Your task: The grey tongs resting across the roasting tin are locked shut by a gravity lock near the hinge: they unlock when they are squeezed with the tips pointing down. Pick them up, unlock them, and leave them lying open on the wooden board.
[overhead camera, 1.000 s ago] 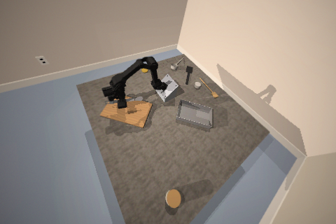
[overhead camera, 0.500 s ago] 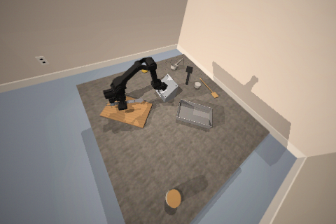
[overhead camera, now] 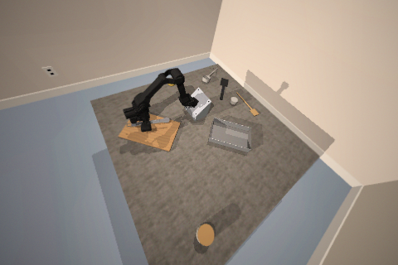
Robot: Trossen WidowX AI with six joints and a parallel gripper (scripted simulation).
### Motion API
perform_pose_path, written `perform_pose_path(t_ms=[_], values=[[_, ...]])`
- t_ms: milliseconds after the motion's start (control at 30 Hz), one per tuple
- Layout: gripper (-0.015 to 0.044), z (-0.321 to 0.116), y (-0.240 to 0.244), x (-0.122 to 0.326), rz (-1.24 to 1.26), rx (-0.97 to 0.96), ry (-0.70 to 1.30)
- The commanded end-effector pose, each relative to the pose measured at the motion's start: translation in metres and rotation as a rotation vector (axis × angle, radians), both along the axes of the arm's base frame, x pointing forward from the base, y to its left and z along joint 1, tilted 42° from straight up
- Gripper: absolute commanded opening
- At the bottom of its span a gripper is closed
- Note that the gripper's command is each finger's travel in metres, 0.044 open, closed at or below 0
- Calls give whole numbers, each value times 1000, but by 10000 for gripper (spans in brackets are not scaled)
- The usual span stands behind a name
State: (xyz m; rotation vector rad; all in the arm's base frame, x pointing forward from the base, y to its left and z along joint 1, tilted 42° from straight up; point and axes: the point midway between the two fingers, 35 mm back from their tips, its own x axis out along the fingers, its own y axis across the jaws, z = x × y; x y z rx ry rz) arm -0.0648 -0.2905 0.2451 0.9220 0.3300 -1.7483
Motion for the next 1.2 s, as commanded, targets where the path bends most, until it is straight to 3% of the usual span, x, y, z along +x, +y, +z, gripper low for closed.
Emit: perform_pose_path(t_ms=[0, 667, 900, 1167], values=[[-97, 0, 0, 0, 0, -1, 0], [427, 0, 0, 0, 0, -1, 0], [440, 0, 2, -5, 1, 5, 2], [440, 0, 33, -61, 7, 57, 9]])
